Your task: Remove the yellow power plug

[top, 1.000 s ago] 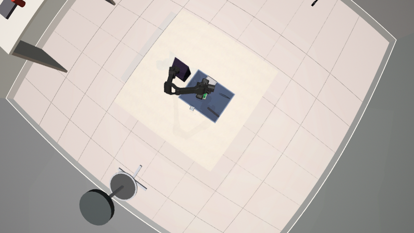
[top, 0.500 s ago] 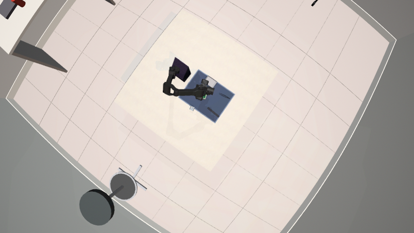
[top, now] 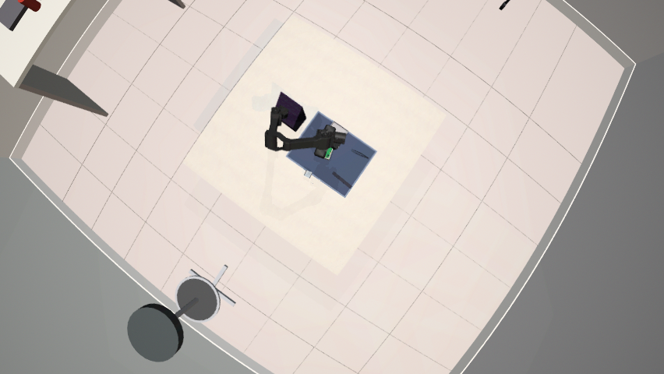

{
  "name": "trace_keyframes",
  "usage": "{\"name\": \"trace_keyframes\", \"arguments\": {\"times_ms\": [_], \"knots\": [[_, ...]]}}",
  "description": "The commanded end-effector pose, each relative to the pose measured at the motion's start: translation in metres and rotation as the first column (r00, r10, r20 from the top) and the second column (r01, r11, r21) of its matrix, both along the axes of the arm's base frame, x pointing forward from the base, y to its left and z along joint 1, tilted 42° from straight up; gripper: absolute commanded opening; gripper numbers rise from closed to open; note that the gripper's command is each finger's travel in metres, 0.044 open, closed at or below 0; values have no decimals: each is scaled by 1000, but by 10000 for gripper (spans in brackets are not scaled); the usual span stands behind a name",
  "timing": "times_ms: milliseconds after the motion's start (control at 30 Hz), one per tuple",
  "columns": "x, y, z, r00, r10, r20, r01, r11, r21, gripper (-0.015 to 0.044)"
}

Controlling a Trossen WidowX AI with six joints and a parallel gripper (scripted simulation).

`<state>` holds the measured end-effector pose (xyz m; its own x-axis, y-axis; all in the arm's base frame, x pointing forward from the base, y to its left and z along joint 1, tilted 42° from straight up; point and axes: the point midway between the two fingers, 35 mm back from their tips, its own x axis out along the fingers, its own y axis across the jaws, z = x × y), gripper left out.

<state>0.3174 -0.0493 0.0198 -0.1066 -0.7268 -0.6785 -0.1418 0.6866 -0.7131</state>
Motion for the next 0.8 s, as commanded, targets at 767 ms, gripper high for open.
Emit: {"name": "trace_keyframes", "arguments": {"times_ms": [767], "knots": [[2,16,12,999,32,3,-32,999,29,0]]}}
